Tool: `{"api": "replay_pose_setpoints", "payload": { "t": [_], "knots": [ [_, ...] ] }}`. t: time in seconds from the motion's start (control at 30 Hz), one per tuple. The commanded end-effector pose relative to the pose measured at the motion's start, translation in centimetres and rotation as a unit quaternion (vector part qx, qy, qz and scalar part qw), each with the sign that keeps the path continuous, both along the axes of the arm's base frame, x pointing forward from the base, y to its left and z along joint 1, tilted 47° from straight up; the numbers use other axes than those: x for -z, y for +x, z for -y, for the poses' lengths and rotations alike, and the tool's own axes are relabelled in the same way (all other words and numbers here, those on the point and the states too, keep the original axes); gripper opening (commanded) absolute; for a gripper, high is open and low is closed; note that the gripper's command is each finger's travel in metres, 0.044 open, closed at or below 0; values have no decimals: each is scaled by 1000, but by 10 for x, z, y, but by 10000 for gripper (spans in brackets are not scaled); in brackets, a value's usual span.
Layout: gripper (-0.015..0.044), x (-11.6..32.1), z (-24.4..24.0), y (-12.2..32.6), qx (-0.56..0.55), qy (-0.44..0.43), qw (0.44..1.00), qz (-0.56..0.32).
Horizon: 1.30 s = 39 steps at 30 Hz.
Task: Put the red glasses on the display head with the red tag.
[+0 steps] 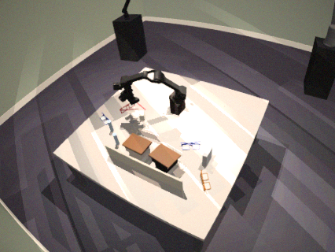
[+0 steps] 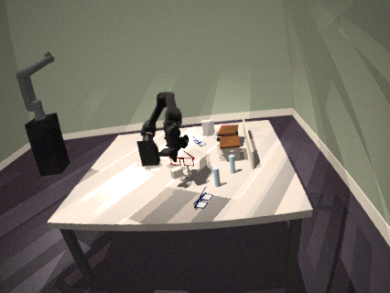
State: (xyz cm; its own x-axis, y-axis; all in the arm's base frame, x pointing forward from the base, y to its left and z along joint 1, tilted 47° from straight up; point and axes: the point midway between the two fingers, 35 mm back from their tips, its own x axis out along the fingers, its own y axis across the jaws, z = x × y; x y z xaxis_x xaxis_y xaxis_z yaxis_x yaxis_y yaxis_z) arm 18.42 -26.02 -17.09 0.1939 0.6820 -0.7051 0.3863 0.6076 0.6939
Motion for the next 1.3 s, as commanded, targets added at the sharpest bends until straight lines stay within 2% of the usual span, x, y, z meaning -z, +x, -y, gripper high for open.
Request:
{"api": "replay_pose_setpoints", "payload": {
  "t": [0.0,0.4,1.27],
  "knots": [
    [0,4,-1,-1,-7,1,1000,1],
    [0,45,-42,11,-7,2,1000,2],
    [0,51,-40,0,-7,2,1000,1]
  ]
}}
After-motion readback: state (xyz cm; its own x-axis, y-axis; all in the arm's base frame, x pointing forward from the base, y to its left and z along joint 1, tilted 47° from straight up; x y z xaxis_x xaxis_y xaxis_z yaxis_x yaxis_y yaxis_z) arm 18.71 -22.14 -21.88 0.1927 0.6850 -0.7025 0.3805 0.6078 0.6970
